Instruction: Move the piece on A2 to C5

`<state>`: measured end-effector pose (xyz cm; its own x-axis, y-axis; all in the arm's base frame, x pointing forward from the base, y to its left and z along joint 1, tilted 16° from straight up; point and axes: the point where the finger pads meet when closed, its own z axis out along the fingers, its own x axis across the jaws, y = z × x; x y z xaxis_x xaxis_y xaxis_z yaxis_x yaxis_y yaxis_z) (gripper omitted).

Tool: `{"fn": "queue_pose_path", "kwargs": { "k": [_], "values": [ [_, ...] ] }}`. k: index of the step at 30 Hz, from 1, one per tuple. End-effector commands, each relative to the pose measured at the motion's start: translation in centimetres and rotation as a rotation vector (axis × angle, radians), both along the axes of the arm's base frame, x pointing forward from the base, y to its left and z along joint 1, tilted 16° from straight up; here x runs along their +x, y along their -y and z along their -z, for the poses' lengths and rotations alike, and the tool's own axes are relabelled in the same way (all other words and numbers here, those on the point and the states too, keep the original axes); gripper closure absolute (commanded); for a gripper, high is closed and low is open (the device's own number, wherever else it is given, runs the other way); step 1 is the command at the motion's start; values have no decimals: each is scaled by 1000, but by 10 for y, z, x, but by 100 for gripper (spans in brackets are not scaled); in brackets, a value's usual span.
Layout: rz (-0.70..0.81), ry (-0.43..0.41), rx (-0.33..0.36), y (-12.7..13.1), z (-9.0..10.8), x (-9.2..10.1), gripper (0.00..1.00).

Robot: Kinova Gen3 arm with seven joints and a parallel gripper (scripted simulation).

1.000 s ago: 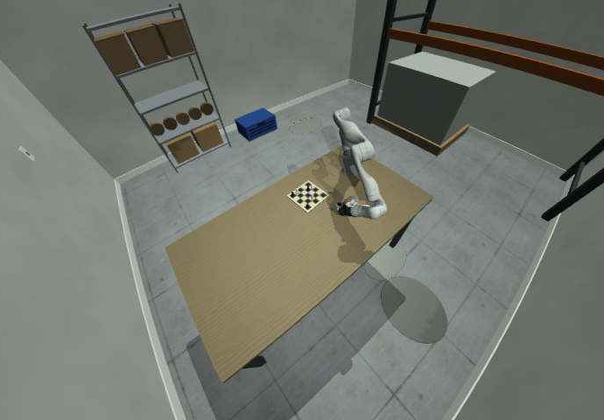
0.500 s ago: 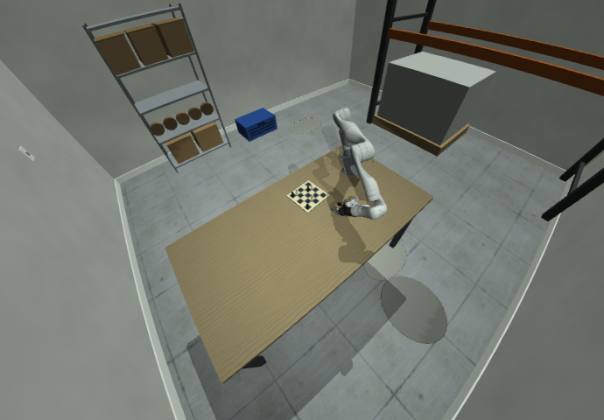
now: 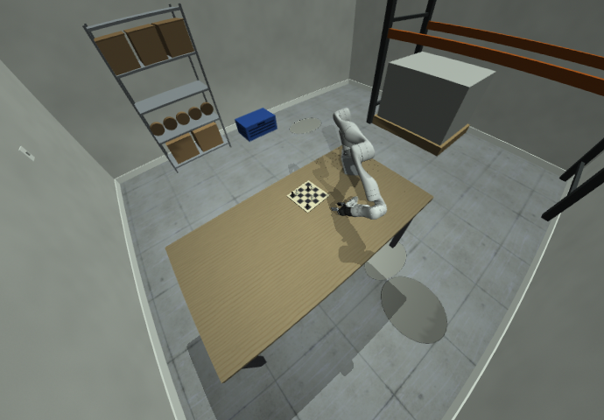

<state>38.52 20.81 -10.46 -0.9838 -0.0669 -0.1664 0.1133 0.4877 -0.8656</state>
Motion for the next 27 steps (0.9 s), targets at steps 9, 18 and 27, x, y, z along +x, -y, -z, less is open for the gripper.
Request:
{"fn": "queue_pose_path", "kwargs": {
  "k": [9, 18, 27],
  "values": [
    [-12, -4, -5, -3, -7, 1, 0],
    [-12, -4, -5, -13, -53, -7, 0],
    [-12, -5, -5, -21, -87, -14, 0]
  ]
}}
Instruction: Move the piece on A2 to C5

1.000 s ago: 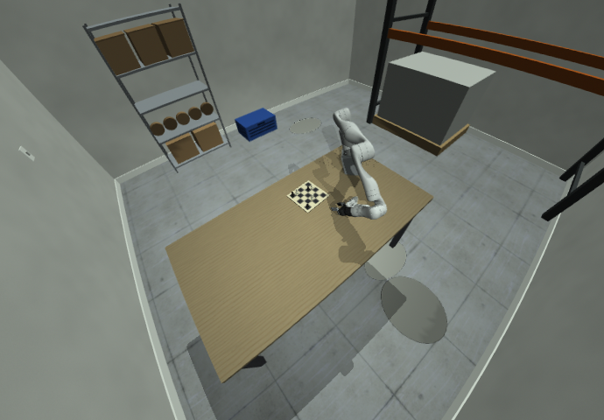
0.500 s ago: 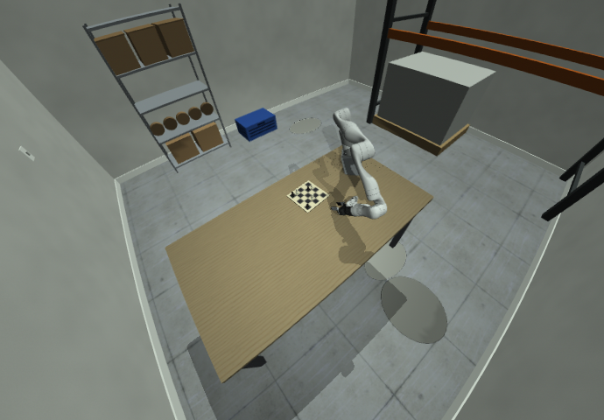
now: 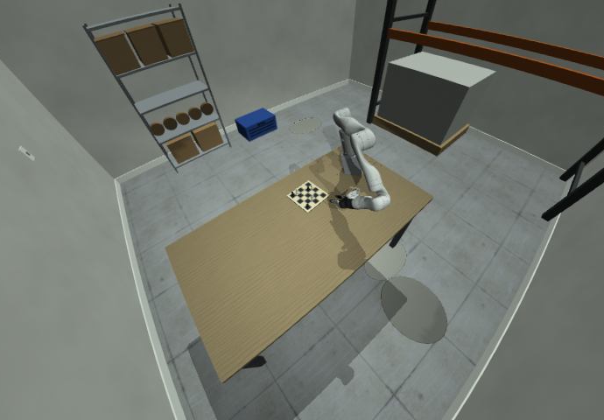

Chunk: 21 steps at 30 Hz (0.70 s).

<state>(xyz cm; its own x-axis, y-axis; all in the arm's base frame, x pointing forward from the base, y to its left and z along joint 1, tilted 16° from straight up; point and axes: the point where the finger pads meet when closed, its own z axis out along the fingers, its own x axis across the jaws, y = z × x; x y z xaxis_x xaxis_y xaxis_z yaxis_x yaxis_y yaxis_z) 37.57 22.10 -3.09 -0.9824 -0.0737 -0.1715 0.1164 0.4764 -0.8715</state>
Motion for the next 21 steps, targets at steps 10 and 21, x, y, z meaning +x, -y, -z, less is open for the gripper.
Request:
{"fn": "queue_pose_path", "kwargs": {
  "k": [10, 21],
  "values": [
    [-7, -12, 6, -7, -16, -5, 0],
    [-8, -8, 16, -5, -14, 1, 0]
  ]
}}
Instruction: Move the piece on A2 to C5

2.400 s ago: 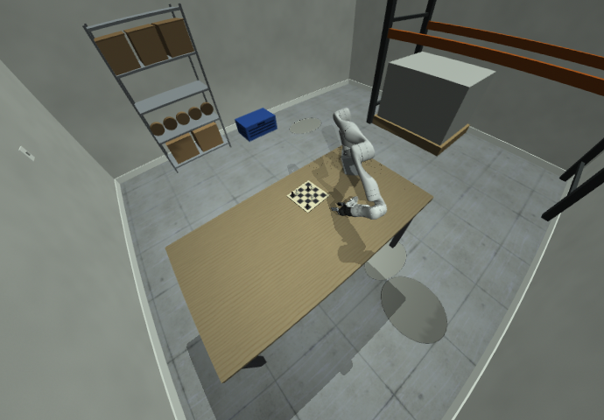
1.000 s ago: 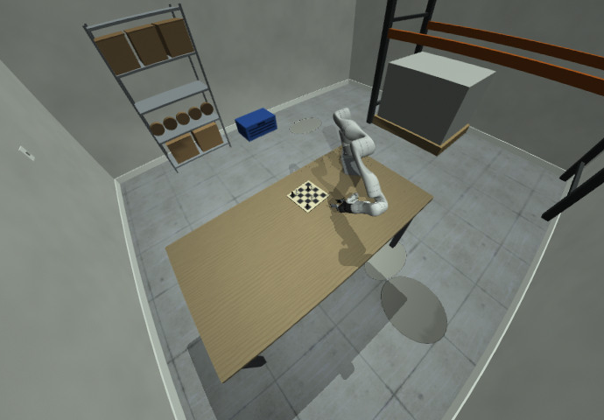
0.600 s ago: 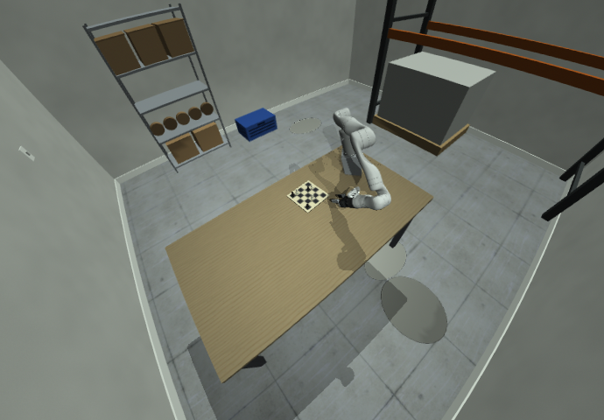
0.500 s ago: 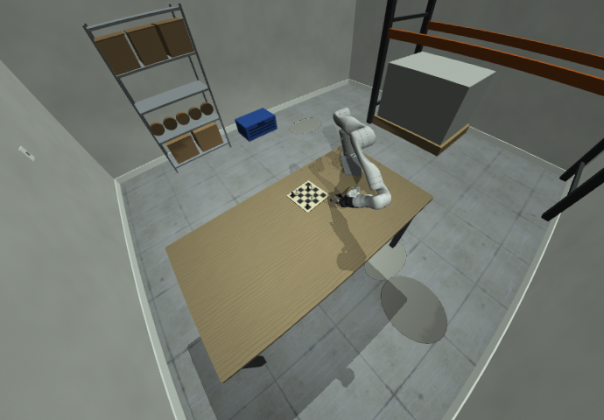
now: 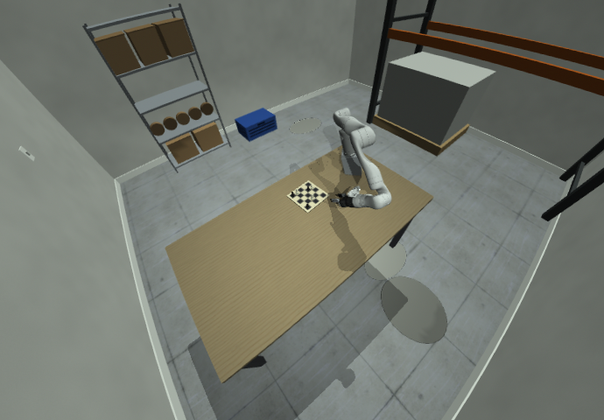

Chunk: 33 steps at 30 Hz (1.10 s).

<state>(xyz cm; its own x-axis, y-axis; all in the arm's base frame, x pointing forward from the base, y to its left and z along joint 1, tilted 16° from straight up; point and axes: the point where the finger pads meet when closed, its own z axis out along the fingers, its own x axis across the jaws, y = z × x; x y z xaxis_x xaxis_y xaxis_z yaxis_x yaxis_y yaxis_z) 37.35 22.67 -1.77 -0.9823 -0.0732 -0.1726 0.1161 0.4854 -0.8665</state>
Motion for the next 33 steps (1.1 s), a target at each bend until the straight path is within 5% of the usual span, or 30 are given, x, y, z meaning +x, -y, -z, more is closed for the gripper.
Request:
{"fn": "queue_pose_path", "kwargs": {
  "k": [1, 13, 23, 25, 33],
  "values": [
    [-10, -11, 8, 2, -2, 5, 0],
    [-52, -106, 71, 31, -10, 32, 0],
    [-188, -301, 226, 104, -29, 73, 0],
    [-188, -301, 226, 104, -29, 73, 0],
    [-384, -458, 380, 174, -48, 77, 0]
  ]
}}
